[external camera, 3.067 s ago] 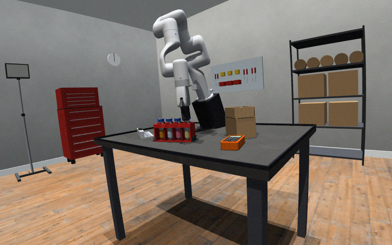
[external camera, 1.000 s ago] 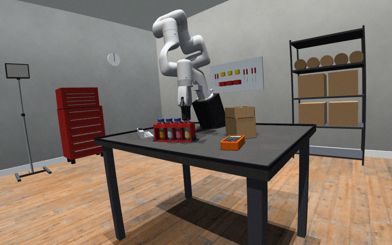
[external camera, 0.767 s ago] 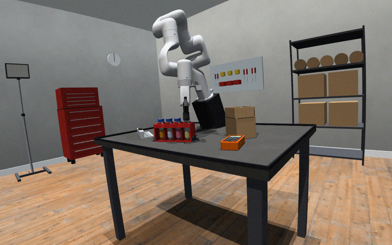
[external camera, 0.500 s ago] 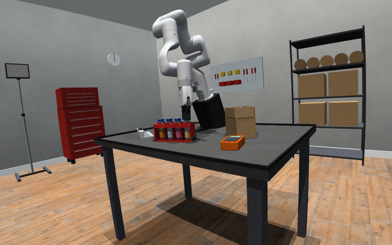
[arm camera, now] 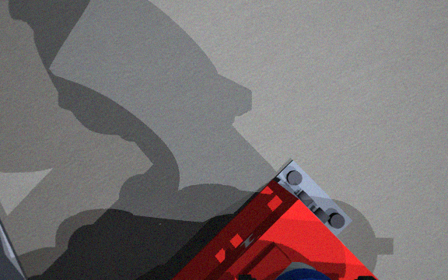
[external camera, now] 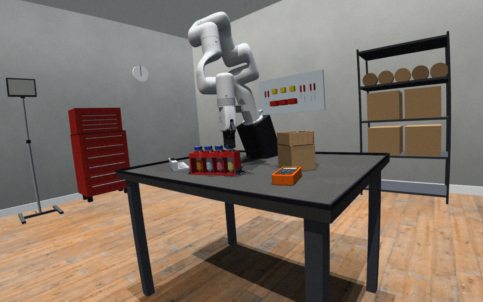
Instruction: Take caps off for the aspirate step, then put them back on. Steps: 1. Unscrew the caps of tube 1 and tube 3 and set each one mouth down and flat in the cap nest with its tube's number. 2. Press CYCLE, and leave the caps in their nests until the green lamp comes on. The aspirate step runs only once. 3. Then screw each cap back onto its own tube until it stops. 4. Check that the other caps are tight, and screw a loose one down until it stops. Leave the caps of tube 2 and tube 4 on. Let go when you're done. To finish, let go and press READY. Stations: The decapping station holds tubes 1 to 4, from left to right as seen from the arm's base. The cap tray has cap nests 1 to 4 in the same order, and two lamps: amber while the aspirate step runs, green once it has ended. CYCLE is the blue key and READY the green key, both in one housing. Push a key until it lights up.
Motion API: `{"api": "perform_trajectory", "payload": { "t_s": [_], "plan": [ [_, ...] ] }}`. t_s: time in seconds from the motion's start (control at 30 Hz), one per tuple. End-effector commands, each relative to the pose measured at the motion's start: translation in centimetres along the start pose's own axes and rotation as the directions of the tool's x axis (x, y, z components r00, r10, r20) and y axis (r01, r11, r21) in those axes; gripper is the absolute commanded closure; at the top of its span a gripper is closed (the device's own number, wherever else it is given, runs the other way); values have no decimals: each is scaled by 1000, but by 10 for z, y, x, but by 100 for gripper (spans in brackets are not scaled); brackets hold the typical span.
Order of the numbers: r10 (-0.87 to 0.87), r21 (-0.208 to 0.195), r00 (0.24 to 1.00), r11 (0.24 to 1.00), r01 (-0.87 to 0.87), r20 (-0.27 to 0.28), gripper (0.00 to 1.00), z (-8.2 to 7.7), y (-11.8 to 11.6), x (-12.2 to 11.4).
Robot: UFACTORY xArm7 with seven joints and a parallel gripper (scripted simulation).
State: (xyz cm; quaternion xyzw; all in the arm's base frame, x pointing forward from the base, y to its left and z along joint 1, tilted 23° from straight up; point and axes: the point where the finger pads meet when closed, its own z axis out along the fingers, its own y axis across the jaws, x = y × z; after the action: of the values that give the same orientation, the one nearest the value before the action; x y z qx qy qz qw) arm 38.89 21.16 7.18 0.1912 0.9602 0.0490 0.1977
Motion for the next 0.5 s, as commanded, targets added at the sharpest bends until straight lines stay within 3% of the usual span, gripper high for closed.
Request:
{"api": "perform_trajectory", "payload": {
  "t_s": [0.0,0.13,0.27,0.33,0.47],
  "plan": [
    [0,-2,1000,1000,0,0,54,-1,1,0],
    [311,-2,950,950,-311,-1,54,-1,1,-1],
    [409,-1,913,913,-409,-2,54,-1,1,-1],
    [571,-1,821,821,-571,-1,54,-1,1,-1],
    [736,1,677,677,-736,-4,54,-1,1,0]
  ]
}}
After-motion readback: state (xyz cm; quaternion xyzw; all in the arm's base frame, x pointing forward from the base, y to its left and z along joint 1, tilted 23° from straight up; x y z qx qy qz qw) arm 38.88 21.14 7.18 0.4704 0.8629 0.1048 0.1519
